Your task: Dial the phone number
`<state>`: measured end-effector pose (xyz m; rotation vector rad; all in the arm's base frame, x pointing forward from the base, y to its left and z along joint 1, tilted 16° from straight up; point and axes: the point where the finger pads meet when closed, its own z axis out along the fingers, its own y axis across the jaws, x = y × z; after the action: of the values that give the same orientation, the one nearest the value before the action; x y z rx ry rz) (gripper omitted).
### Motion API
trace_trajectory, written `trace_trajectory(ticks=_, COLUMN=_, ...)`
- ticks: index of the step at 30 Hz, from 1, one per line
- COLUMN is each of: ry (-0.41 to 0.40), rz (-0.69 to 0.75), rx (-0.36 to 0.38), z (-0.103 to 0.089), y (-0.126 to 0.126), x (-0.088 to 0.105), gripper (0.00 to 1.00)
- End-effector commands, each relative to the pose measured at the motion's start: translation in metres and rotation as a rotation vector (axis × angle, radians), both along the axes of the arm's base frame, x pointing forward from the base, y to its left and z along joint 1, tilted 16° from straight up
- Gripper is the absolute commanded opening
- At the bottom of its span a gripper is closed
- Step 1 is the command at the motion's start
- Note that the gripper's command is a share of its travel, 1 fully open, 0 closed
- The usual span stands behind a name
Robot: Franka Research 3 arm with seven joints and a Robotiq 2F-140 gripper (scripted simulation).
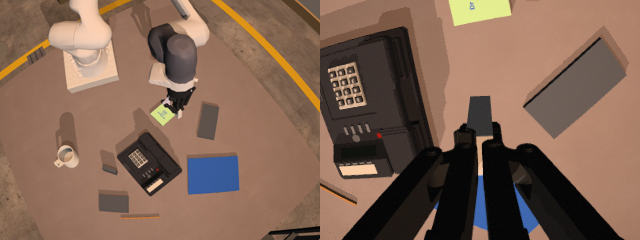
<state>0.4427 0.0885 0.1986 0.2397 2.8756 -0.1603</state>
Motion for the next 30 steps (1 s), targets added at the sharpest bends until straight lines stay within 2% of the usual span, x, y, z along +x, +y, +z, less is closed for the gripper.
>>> trace_trajectory(ticks=1, ry=-0.009, rz=0.014, rx=-0.002, z=-0.002, y=0.002, x=0.002, gripper=0.00)
trace_trajectory(ticks=6, ry=-0.034, rz=0.032, rx=0.003, z=-0.006, y=0.009, x=0.004, gripper=0.00)
trace_trajectory(ticks=10, ry=-0.095, rz=0.071, rx=0.013, z=-0.014, y=0.022, x=0.008, gripper=0.00)
trace_trajectory(ticks=15, ry=-0.225, rz=0.128, rx=0.015, z=-0.025, y=0.037, x=0.013, gripper=0.00)
trace_trajectory(ticks=18, ry=-0.330, rz=0.154, rx=-0.001, z=-0.025, y=0.037, x=0.013, gripper=0.00)
trace_trajectory(ticks=21, ry=-0.454, rz=0.166, rx=-0.040, z=-0.018, y=0.023, x=0.009, gripper=0.00)
trace_trajectory(ticks=23, ry=-0.454, rz=0.166, rx=-0.040, z=-0.018, y=0.023, x=0.009, gripper=0.00)
trace_trajectory(ticks=26, ry=-0.588, rz=0.160, rx=-0.105, z=-0.001, y=-0.006, x=0.001, gripper=0.00)
trace_trajectory(ticks=30, ry=-0.588, rz=0.160, rx=-0.105, z=-0.009, y=-0.053, x=0.003, gripper=0.00)
